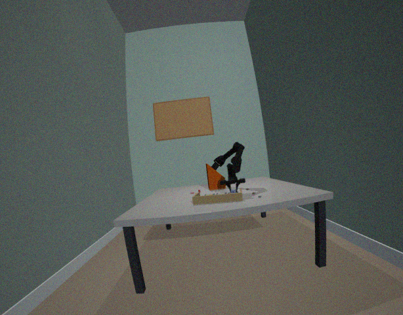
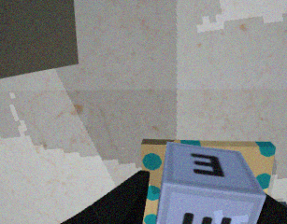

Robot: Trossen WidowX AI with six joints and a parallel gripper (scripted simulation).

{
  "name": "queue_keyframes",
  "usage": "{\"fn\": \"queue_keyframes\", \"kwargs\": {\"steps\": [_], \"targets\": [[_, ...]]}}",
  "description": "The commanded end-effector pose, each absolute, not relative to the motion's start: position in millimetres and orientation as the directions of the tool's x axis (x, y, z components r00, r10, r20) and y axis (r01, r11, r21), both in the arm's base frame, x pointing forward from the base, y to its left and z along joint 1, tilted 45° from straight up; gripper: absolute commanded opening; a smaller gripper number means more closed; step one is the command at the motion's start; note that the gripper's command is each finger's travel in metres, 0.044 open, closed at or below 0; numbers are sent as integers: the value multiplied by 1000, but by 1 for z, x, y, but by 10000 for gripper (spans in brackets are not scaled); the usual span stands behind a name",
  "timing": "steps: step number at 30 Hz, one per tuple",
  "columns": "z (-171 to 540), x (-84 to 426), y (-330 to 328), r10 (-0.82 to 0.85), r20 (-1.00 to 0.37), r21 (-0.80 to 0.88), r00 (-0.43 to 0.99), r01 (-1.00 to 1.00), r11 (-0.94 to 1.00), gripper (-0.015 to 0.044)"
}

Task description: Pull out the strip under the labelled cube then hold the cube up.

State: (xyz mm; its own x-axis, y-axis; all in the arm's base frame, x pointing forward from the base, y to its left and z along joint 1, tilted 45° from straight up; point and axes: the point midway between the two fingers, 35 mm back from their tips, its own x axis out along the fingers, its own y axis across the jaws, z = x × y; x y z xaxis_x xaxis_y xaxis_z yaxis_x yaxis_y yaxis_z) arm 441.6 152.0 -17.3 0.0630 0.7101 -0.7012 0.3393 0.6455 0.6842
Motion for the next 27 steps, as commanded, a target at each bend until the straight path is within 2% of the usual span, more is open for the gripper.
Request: {"fn": "queue_keyframes", "kwargs": {"steps": [1,6,10,27], "targets": [[-17,442,152,710,-701,685,64,339,645,132],[-17,442,152,710,-701,685,64,339,645,98],[-16,440,150,710,-702,684,64,338,646,0],[-1,383,115,705,-706,678,62,348,648,0]]}}
